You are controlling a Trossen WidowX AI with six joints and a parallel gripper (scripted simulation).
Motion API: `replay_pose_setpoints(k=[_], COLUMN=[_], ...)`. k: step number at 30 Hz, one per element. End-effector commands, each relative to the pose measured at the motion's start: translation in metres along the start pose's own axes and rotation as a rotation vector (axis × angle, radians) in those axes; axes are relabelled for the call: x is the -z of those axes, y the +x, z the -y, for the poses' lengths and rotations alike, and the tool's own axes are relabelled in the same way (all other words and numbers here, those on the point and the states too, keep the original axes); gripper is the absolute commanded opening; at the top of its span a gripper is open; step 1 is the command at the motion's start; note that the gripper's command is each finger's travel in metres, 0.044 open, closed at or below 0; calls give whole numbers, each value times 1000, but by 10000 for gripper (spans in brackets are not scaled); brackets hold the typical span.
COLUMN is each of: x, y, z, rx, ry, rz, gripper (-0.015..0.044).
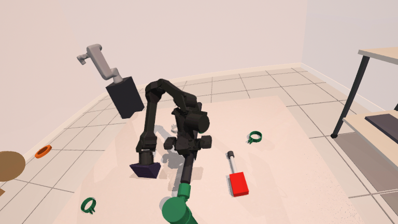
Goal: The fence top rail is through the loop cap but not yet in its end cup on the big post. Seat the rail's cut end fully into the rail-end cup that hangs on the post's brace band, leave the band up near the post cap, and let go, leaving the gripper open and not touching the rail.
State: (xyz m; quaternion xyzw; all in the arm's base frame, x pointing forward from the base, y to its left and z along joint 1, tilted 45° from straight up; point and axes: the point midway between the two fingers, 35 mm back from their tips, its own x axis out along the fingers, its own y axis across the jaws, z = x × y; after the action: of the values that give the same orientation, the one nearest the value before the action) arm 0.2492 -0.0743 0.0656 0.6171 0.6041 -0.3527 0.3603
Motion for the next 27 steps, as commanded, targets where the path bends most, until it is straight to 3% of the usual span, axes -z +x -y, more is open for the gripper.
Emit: replay_pose_setpoints(k=[1,27], x=[-10,-16], y=[0,4], z=[0,0], rx=[-8,-4], ry=[1,0], rz=[12,7], gripper=[0,0])
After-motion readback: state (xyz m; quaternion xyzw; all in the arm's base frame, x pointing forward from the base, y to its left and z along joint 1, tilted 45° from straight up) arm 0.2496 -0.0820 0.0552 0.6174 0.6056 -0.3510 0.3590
